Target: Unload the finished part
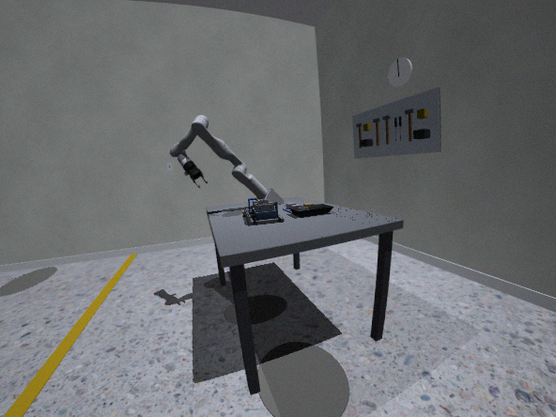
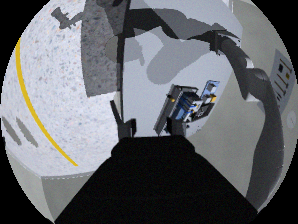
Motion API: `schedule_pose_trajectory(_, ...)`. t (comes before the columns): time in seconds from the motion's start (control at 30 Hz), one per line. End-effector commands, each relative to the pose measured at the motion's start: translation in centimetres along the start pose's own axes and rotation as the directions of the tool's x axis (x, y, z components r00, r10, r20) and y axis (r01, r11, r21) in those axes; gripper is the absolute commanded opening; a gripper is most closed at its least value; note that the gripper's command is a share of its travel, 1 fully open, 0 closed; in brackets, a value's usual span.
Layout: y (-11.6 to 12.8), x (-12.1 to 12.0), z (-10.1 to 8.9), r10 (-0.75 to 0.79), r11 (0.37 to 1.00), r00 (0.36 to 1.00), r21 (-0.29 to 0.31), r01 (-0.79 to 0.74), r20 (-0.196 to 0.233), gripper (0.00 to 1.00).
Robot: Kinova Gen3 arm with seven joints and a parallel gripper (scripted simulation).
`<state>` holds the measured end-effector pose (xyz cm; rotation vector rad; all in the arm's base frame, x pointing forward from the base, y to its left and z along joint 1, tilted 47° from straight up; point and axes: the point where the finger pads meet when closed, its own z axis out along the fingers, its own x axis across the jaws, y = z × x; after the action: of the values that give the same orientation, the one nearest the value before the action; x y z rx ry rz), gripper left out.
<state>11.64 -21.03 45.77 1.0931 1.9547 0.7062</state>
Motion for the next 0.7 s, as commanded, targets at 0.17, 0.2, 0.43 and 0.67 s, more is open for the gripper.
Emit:
schedule_pose_trajectory(0.17, 8.3, 1.0, 3.9, -0.261, 0.939, 0.965, 0.228, 0.257, -0.016, 1.00)
schedule_pose_trajectory(0.2, 9.1, 1.2, 4.5, -0.289, 0.926, 0.957, 0.249, 0.285, -0.022, 1.00)
schedule_pose_trajectory(0.43, 12.4, 2.4, 7.2, -0.399, 0.859, 0.915, 0.326, 0.394, -0.053, 1.00)
schedule_pose_trajectory(0.67, 16.8, 5.5, 12.8, -0.565, 0.704, 0.814, 0.435, 0.561, -0.135, 1.00)
